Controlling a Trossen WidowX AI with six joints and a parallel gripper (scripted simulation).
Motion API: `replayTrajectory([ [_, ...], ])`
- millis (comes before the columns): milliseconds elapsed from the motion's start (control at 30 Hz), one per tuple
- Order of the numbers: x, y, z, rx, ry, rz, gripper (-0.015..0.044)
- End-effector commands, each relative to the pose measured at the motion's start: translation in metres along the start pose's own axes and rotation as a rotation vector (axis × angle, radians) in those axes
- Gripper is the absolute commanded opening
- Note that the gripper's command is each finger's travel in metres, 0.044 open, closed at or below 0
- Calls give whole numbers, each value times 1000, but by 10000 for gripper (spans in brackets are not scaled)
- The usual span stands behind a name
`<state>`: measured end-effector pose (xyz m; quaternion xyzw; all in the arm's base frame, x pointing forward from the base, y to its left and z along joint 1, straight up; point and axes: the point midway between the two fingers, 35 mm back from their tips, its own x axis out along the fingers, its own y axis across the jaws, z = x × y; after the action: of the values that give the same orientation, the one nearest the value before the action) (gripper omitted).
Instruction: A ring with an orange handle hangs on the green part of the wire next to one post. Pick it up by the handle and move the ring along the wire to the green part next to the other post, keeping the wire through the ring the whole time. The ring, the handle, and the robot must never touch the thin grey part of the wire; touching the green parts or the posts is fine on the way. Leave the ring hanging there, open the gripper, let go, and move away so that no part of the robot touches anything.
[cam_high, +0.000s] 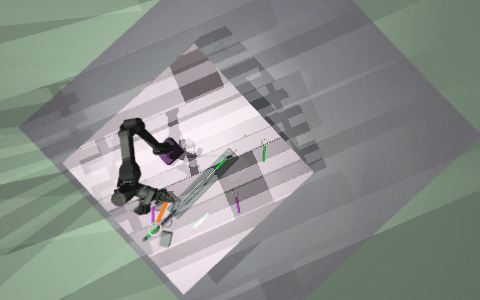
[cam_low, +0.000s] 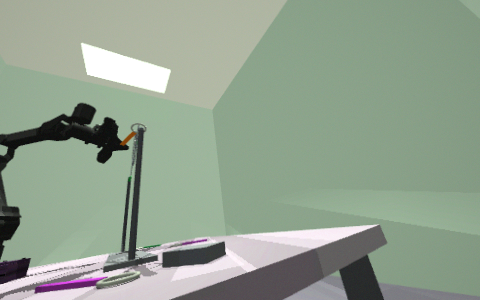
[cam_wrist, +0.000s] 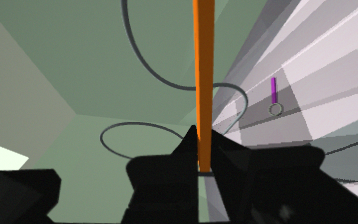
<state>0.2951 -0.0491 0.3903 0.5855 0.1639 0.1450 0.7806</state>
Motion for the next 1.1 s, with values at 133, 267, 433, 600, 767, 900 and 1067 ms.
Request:
replayTrajectory([
  [133, -3, -9, 2, -118, 24, -63, -150],
  [267, -8, -13, 3, -165, 63, -93, -150],
  [433, -12, -19, 4, -265, 85, -144, -150],
  [600, -13, -24, 6, -351, 89, -189, -150],
  [767, -14, -30, 8, -438, 90, -235, -150],
  [900, -16, -34, 10, -509, 90, -272, -150],
  [1067, -18, -40, 14, -616, 91, -329, -150],
])
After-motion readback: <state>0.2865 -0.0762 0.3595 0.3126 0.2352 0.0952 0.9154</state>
